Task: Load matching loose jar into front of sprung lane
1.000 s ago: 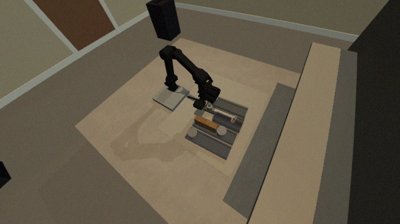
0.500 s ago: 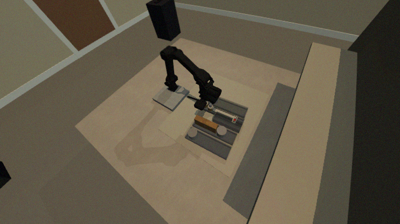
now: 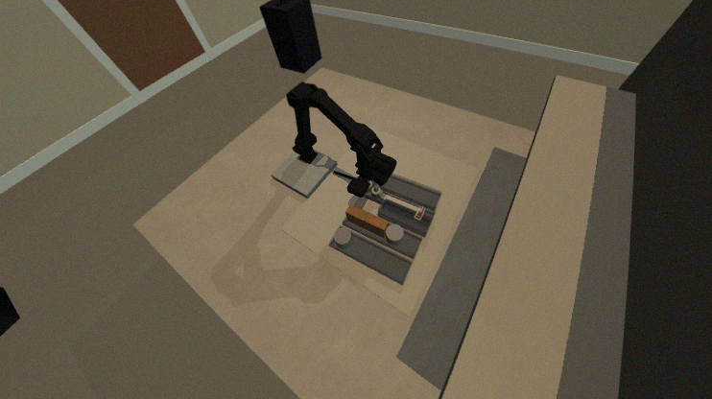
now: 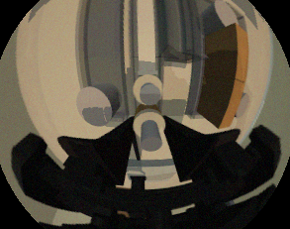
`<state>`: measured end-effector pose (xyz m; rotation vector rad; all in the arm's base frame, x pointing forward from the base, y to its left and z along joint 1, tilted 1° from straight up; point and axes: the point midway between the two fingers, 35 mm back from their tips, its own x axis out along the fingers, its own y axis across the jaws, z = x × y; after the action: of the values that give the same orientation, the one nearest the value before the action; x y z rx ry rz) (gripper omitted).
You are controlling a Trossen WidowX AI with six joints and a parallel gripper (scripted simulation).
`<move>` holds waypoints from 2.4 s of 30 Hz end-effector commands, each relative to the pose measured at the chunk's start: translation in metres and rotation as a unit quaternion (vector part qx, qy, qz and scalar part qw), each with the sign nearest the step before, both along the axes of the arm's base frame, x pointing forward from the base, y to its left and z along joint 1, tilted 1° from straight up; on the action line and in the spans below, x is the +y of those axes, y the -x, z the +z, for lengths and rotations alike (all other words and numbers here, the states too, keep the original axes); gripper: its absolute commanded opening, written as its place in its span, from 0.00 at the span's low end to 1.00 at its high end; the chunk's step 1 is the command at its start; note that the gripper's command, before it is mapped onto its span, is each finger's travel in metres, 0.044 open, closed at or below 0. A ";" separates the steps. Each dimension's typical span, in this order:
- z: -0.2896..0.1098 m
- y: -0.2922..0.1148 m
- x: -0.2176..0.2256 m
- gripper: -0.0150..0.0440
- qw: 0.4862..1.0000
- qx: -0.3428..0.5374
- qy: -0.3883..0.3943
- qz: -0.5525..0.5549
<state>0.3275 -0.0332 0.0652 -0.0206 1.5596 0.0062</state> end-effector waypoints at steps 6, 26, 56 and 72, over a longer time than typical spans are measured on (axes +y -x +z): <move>0.001 -0.010 0.000 0.25 1.000 -0.008 0.001 -0.001; 0.003 -0.011 0.000 0.25 1.000 -0.008 0.001 -0.001; 0.001 -0.012 0.000 0.25 1.000 -0.008 0.001 -0.001; -0.005 -0.012 0.000 0.25 1.000 -0.008 0.001 -0.001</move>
<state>0.3359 -0.0330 0.0624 -0.0212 1.5591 0.0062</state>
